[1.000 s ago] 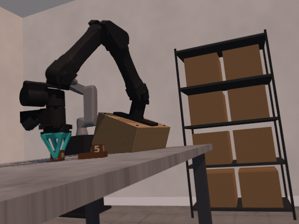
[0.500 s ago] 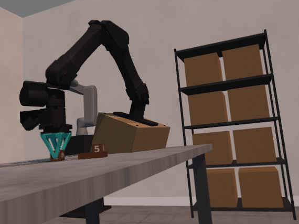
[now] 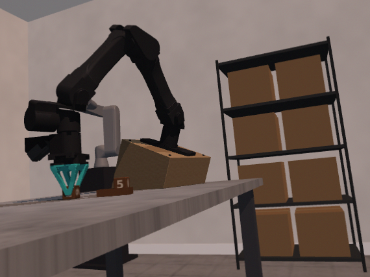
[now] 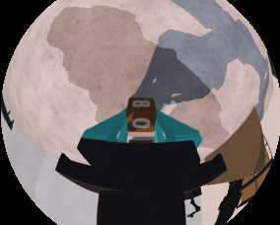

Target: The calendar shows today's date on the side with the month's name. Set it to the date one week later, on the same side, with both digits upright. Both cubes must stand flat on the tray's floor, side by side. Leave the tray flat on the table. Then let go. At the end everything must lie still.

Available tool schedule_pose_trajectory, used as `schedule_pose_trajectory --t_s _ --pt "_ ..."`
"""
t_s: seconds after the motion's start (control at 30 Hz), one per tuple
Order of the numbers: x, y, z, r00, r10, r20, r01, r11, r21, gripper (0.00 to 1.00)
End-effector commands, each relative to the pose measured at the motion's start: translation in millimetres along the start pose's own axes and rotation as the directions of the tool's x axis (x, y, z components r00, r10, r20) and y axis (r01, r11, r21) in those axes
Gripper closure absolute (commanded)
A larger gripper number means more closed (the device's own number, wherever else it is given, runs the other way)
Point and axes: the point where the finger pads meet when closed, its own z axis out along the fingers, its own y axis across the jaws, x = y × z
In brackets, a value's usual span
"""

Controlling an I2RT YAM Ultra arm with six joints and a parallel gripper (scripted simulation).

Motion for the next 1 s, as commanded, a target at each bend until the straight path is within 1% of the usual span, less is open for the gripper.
schedule_pose_trajectory --t_s 0.0,0.07,0.13,0.43,0.5,0.6,0.67,0.97 --pt "-3 4 -5.5 1.0 -0.002 0.01 0.002 1.0 -0.014 0.73" --pt "-2 4 -10.5 1.0 -0.002 0.01 0.002 1.0 -0.014 0.73" --pt "-2 3 -19.6 1.0 -0.002 0.01 0.002 1.0 -0.014 0.73" --pt "-2 3 -84.1 1.0 -0.002 0.011 0.003 1.0 -0.013 0.73" --pt "-2 3 -84.1 1.0 -0.002 0.011 0.003 1.0 -0.013 0.73" --pt "-2 2 -98.0 1.0 -0.002 0.011 0.003 1.0 -0.013 0.73" --pt "-2 2 -102.5 1.0 -0.002 0.011 0.003 1.0 -0.013 0.73" --pt "-2 2 -104.1 1.0 -0.002 0.011 0.003 1.0 -0.013 0.73"
